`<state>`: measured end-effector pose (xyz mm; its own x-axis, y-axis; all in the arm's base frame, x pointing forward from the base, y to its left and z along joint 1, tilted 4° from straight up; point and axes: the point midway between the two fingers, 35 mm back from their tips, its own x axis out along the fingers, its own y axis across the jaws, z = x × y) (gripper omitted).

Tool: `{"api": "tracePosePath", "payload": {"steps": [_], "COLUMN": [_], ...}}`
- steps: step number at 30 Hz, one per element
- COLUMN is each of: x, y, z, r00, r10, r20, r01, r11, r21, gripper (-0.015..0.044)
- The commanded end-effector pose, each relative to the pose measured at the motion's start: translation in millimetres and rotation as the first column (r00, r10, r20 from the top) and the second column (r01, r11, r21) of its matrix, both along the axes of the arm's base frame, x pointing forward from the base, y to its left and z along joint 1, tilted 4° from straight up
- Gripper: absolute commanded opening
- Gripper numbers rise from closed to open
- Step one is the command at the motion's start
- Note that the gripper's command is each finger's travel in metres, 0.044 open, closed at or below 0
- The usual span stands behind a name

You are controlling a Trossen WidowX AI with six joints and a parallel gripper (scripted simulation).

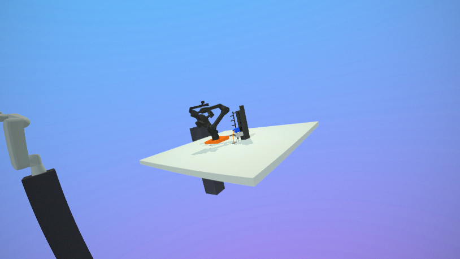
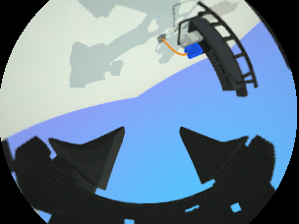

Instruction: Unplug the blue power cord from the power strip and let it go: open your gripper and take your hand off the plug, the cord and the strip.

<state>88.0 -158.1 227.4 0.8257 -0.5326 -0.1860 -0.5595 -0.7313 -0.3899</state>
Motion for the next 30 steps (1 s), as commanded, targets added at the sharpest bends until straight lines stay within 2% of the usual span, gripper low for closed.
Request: {"api": "tracePosePath", "payload": {"steps": [1, 5, 9, 14, 20, 25, 30], "x": [0.6, 13.2, 30.6, 55.3, 88.9, 115.5, 144.4], "y": [-0.2, -4.6, -8.1, -9.0, -3.9, 4.3, 18.3], "z": [-0.2, -5.2, -13.5, -26.4, -44.0, -55.4, -69.1], "r00": [1.000, 0.983, 0.914, 0.738, 0.406, 0.179, -0.115], "r10": [0.005, 0.118, 0.267, 0.443, 0.571, 0.569, 0.475], "r20": [-0.006, -0.140, -0.307, -0.509, -0.714, -0.802, -0.872], "r01": [-0.005, -0.117, -0.271, -0.480, -0.720, -0.848, -0.927], "r11": [1.000, 0.993, 0.962, 0.875, 0.681, 0.503, 0.266], "r21": [0.001, 0.013, 0.030, 0.065, 0.136, 0.168, 0.266], "gripper": [0.0374, 0.0269, 0.0164, 0.0160, 0.0160, 0.0160, 0.0160]}}
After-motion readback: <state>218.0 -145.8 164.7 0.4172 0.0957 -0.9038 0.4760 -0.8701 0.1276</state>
